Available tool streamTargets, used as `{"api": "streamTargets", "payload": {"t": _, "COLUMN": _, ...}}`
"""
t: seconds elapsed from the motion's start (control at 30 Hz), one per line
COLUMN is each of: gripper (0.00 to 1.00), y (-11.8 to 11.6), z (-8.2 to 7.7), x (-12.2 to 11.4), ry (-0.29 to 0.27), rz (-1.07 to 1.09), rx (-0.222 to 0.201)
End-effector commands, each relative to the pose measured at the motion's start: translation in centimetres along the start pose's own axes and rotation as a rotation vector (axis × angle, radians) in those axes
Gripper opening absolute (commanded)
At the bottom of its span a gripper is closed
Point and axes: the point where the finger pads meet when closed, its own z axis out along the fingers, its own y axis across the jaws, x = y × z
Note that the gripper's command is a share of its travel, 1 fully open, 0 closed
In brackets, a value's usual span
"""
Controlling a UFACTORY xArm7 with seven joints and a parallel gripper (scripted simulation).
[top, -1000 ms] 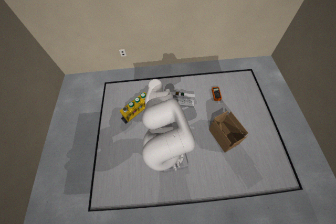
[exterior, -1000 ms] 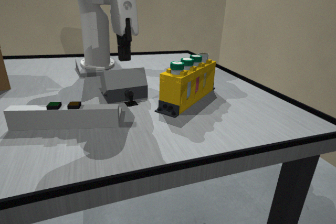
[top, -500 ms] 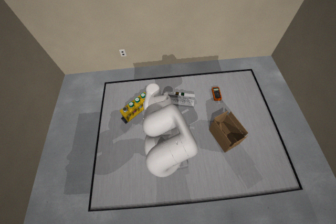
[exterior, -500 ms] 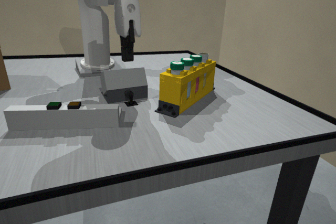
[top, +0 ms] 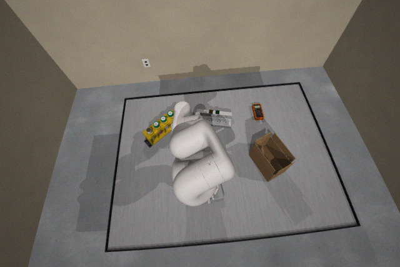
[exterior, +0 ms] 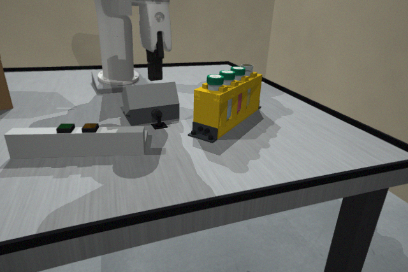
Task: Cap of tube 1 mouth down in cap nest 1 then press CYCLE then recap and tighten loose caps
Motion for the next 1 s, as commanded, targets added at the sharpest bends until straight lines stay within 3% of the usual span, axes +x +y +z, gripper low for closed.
{"api": "streamTargets", "payload": {"t": 0.0, "gripper": 0.0, "y": -0.11, "z": -0.07, "x": -0.03, "ry": 0.0, "rz": 0.0, "rx": 0.003}}
{"api": "streamTargets", "payload": {"t": 0.97, "gripper": 0.0, "y": -0.11, "z": 0.7, "x": -0.03, "ry": 0.0, "rz": 0.0, "rx": 0.003}}
